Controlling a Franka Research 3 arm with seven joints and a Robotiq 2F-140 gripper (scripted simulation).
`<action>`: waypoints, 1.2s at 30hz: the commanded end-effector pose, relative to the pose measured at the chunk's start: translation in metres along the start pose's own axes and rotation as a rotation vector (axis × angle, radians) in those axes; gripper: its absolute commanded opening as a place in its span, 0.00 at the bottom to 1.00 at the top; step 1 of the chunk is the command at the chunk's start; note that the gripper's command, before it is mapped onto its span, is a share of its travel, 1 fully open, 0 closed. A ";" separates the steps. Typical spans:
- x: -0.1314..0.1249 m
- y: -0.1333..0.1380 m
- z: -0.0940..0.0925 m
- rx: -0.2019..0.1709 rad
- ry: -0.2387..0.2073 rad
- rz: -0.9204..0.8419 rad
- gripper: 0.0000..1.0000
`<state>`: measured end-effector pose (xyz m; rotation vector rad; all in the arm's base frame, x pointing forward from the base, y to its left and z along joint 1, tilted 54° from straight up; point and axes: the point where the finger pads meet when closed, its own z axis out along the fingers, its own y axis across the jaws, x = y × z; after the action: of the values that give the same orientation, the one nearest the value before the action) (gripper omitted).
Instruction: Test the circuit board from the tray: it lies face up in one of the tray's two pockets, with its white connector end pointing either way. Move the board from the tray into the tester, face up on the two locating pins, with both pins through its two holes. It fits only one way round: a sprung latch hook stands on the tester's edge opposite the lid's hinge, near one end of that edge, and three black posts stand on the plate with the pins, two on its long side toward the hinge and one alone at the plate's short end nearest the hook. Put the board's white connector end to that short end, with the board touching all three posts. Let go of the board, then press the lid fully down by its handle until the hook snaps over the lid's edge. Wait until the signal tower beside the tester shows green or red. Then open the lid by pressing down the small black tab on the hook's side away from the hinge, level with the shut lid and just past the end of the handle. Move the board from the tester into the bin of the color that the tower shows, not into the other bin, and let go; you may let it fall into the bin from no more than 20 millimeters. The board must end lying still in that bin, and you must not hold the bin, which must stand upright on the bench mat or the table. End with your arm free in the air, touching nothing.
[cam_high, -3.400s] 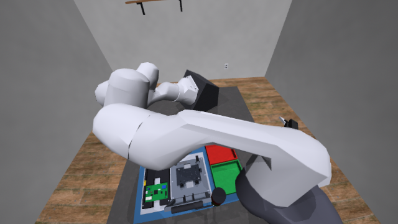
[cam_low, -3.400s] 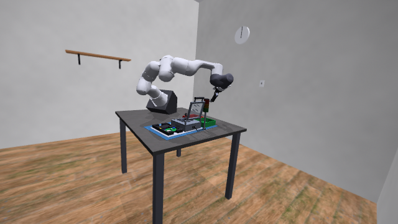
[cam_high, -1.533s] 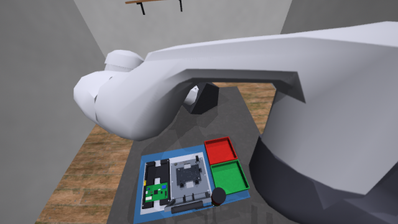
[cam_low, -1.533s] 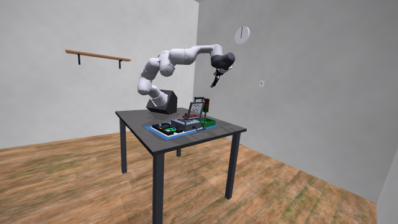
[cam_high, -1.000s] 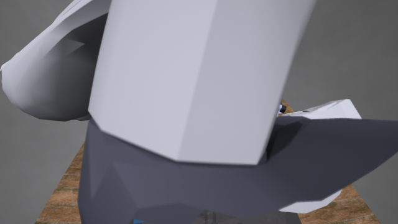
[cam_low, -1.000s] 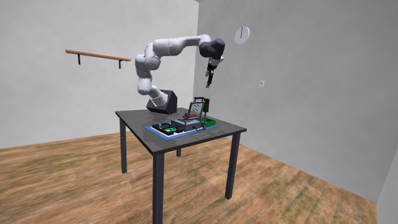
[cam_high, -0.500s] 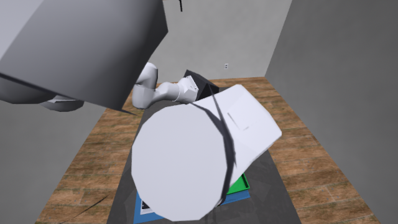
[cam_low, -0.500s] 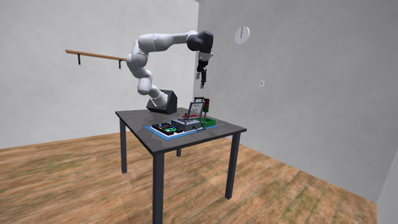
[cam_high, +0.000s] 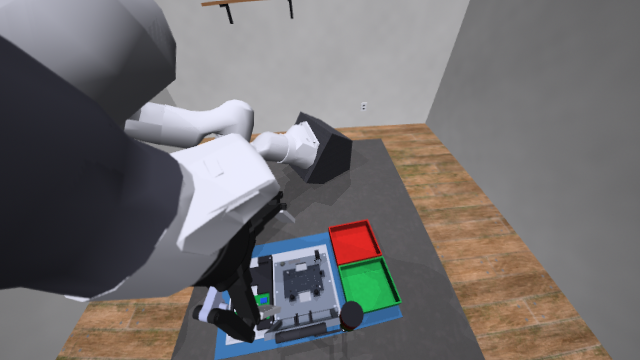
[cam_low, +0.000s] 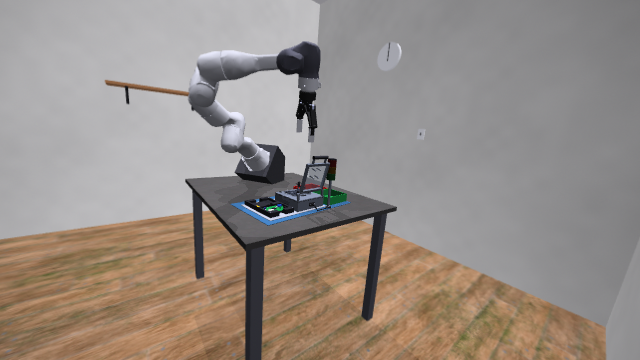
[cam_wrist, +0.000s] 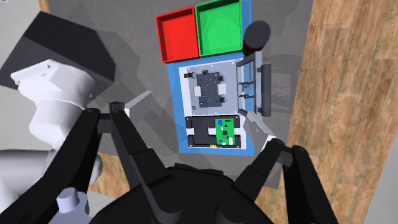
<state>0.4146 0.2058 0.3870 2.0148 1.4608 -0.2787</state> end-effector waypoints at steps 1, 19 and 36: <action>-0.031 0.014 0.001 -0.061 -0.038 -0.151 1.00; -0.149 0.047 -0.001 -0.257 -0.165 -0.322 1.00; -0.151 0.047 -0.001 -0.261 -0.168 -0.325 1.00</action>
<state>0.4030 0.0811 0.4817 1.5287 1.6060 -0.3469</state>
